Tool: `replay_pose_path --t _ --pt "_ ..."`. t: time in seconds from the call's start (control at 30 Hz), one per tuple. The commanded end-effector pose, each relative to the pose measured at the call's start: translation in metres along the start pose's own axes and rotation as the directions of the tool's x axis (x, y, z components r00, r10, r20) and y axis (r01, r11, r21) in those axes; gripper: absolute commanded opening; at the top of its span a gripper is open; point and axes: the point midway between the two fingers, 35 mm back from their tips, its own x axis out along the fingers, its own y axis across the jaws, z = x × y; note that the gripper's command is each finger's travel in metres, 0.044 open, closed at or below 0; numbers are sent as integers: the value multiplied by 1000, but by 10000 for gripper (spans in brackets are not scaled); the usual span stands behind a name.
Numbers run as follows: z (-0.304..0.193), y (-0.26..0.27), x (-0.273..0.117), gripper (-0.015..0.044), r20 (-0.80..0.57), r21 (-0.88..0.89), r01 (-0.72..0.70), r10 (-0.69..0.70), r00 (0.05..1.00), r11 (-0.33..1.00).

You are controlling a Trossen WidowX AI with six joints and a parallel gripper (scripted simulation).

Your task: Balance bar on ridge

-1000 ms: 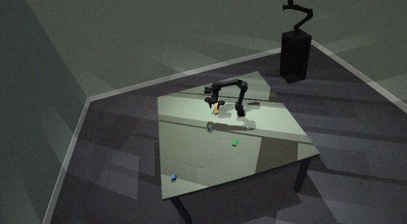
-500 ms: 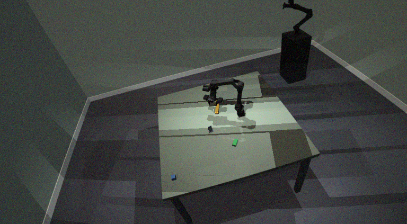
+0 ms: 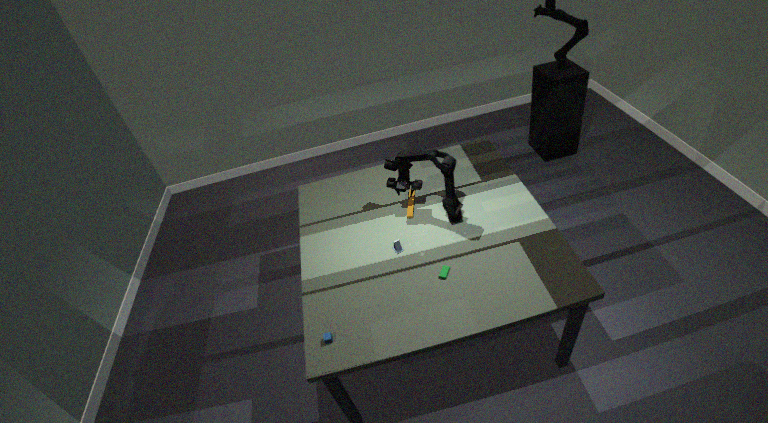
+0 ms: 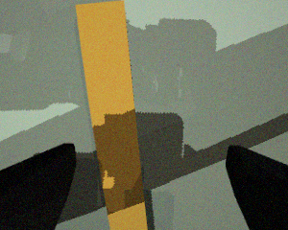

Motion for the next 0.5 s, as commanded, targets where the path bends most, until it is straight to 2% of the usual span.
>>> replay_pose_path --t 0.0,0.23,0.47 --pt "-26 2 7 315 -33 -41 -33 31 999 999" --pt "-61 11 15 315 -69 -95 -82 76 995 992" --pt "-65 12 19 315 -72 -100 -87 80 994 991"
